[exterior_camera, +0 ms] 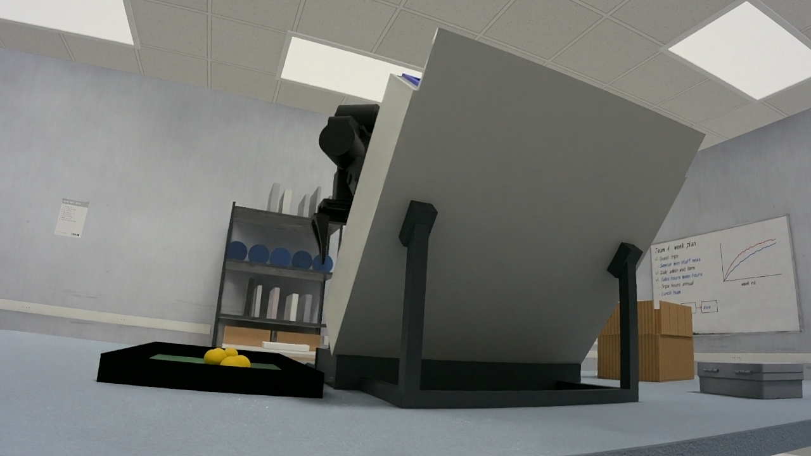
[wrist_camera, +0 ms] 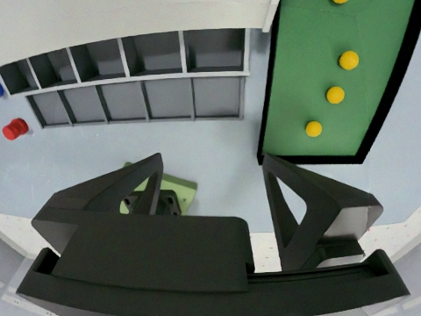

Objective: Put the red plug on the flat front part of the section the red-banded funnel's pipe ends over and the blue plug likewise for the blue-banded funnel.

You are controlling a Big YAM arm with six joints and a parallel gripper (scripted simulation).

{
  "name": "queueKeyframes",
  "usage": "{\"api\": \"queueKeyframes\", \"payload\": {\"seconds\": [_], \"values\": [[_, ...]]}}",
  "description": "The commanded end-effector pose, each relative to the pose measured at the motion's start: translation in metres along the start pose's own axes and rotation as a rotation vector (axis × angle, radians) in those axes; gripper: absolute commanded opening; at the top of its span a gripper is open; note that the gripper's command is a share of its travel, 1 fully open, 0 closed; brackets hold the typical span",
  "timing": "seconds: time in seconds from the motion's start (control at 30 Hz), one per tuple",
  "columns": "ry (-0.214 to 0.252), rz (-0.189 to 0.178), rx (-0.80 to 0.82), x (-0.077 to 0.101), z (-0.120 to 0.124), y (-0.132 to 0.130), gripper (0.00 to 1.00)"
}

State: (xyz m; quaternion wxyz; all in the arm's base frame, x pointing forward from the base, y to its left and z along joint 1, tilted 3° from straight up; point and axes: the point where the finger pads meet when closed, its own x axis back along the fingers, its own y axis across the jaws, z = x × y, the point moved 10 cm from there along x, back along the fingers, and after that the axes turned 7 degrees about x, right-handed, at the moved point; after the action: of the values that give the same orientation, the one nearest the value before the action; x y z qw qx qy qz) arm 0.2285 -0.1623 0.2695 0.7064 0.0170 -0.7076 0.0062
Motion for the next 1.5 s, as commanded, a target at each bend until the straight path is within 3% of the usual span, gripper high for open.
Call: {"api": "queueKeyframes", "payload": {"seconds": [0.0,0.43,0.93,1.47], "values": [[-0.057,0.036,0.066,0.022,-0.013,-0.006,0.80],[-0.049,0.046,0.035,0.023,-0.013,-0.007,0.80],[-0.013,0.010,0.032,-0.013,0.060,-0.136,0.80],[-0.044,0.049,0.034,-0.014,0.073,-0.152,0.80]]}}
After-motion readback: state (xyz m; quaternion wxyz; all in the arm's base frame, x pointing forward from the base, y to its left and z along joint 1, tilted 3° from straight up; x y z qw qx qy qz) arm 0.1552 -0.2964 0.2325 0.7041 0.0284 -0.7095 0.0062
